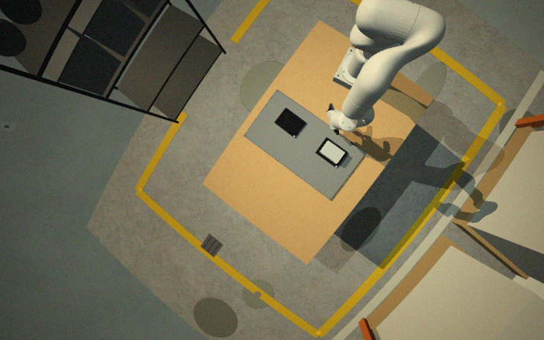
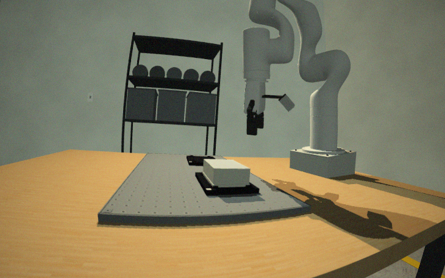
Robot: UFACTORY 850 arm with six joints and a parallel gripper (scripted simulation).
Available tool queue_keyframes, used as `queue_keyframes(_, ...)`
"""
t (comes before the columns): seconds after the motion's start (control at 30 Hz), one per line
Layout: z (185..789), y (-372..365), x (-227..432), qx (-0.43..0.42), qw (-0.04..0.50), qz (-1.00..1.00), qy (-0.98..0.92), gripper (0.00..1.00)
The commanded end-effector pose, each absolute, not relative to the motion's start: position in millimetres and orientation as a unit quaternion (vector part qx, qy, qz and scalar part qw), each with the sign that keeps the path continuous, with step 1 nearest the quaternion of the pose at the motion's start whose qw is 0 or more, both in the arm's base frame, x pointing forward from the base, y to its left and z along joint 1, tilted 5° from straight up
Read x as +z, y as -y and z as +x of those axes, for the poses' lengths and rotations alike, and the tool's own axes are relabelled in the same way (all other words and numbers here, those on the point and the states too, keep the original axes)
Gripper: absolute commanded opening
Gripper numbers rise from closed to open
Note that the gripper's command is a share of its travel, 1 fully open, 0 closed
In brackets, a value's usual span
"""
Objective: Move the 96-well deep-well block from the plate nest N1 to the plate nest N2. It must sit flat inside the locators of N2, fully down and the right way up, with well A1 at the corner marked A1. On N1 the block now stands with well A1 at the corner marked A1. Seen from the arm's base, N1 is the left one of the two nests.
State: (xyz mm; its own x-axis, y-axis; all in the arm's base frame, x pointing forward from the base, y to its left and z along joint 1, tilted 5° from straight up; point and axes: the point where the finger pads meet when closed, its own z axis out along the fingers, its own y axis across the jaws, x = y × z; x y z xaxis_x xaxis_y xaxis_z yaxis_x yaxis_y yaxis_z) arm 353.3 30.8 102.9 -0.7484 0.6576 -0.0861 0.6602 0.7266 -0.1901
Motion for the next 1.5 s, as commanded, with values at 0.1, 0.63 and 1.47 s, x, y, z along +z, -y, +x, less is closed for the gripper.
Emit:
queue_keyframes(0.1,372,-46,100,-0.088,0.014,0.408,-0.908,1.0)
queue_keyframes(0.63,423,-88,95,-0.035,0.028,0.558,-0.829,1.0)
queue_keyframes(1.47,495,-149,88,0.036,0.028,0.72,-0.693,1.0)
